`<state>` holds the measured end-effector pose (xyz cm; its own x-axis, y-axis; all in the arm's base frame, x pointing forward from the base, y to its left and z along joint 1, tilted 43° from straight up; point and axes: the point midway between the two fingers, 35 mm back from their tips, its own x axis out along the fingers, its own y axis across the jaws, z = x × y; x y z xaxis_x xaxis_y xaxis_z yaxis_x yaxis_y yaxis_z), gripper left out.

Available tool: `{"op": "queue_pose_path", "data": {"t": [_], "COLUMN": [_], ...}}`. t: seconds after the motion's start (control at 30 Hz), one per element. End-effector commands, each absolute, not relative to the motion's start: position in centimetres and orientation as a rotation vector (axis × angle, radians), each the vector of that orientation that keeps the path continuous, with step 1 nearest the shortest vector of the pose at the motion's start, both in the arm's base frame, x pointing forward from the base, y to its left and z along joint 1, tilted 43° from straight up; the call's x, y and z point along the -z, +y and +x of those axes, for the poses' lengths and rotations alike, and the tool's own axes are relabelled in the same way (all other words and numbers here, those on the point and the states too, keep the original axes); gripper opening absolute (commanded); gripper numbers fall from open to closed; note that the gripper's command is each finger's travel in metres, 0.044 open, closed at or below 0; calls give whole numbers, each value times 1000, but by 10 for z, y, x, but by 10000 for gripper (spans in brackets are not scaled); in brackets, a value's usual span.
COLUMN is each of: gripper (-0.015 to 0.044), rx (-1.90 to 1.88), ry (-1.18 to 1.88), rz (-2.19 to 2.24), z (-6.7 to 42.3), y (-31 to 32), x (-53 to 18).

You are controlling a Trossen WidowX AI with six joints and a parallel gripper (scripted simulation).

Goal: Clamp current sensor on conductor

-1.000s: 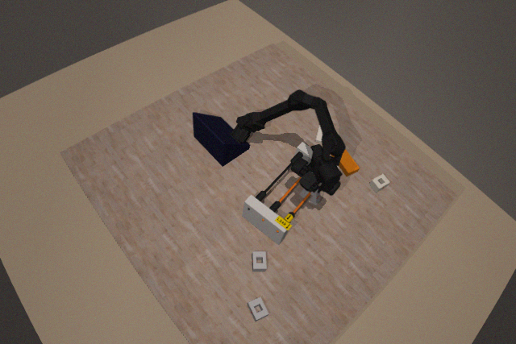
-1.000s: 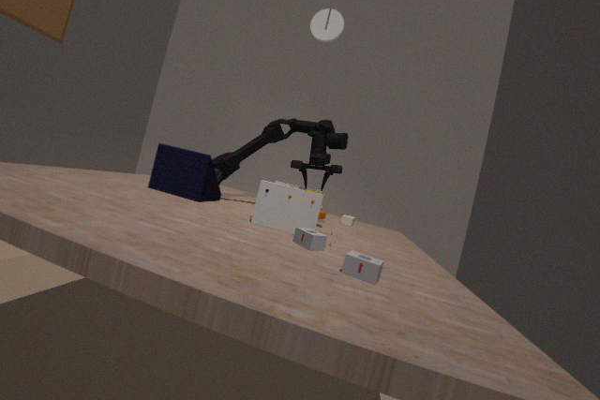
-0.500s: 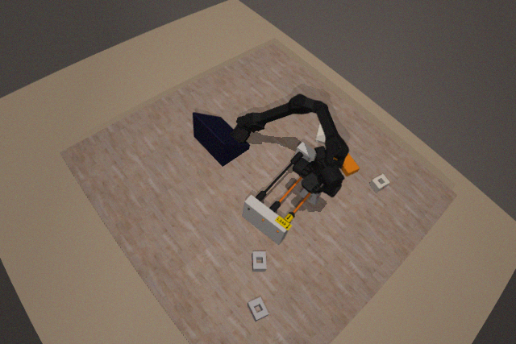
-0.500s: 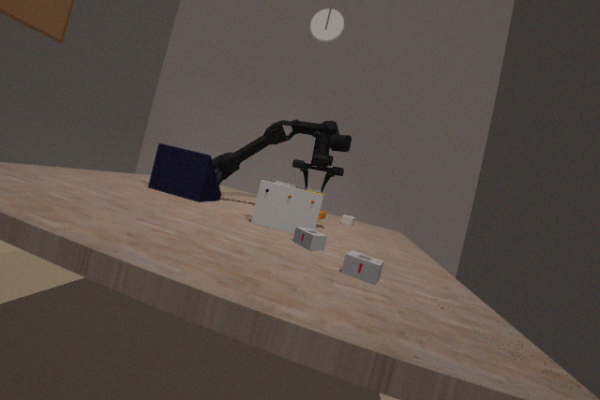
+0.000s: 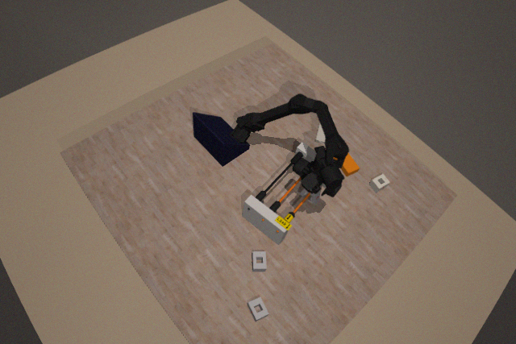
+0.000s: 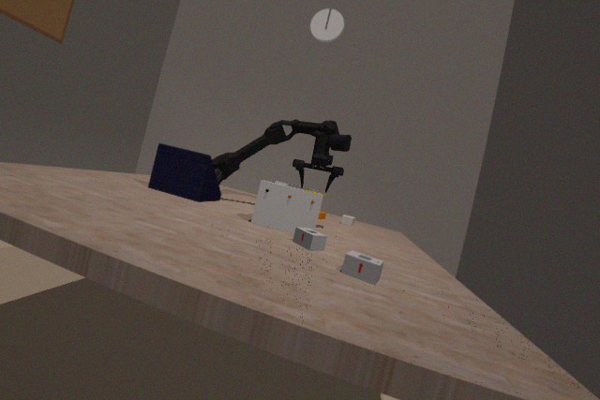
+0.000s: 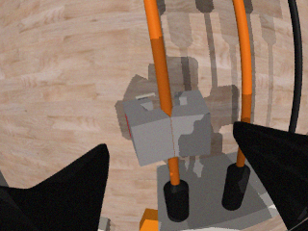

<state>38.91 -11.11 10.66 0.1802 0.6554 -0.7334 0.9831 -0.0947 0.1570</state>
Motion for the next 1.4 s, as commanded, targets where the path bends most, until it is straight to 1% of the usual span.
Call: {"op": "queue_pose_path", "data": {"t": [0.0,0.17,1.03,1.37], "gripper": [440,440,440,373], "rx": [658,655,654,655], "ry": [1541,1548,1548,1548], "rz": [1825,1817,1818,1811], "z": [390,395,400,399], "y": [-110,-85,-65,-69], "x": [-105,-82,-60,-62]}}
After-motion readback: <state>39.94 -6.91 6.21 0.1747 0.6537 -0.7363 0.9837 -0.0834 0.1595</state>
